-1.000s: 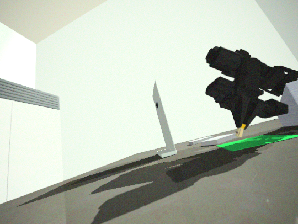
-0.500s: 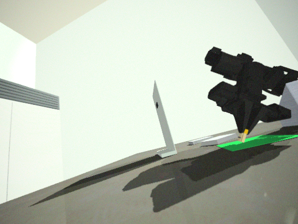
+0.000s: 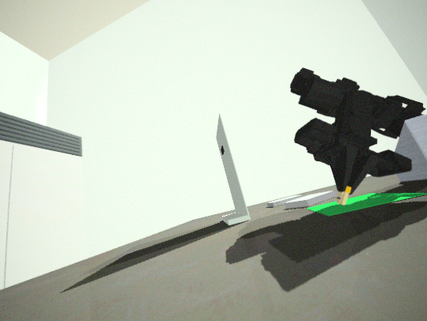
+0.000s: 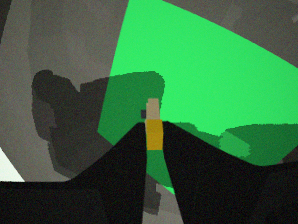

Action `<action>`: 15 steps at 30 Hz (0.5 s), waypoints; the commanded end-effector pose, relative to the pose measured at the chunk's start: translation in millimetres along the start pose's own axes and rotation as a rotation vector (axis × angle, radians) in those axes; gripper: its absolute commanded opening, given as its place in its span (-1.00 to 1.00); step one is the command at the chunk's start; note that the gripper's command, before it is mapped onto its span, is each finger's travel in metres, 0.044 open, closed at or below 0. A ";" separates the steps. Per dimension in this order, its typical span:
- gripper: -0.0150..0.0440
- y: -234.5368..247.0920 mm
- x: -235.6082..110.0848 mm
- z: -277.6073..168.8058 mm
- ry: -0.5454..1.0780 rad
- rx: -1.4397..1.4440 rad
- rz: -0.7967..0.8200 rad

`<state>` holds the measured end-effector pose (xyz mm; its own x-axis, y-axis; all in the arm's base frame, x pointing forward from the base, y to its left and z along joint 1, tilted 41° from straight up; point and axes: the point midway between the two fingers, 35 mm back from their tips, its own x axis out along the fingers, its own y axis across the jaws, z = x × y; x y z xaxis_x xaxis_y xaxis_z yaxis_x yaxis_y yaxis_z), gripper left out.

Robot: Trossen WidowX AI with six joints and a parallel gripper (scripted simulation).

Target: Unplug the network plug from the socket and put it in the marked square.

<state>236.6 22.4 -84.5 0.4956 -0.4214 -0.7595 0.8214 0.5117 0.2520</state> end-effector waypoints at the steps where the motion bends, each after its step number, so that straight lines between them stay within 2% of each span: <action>1: -0.14 0.1 -0.2 0.0 0.000 0.001 0.000; 3: 0.04 0.1 -0.2 0.0 0.000 0.001 0.000; 15: 0.04 0.7 -5.8 -0.6 0.002 0.000 0.000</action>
<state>234.4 24.0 -82.8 0.4916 -0.4205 -0.7626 0.8217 0.5139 0.2463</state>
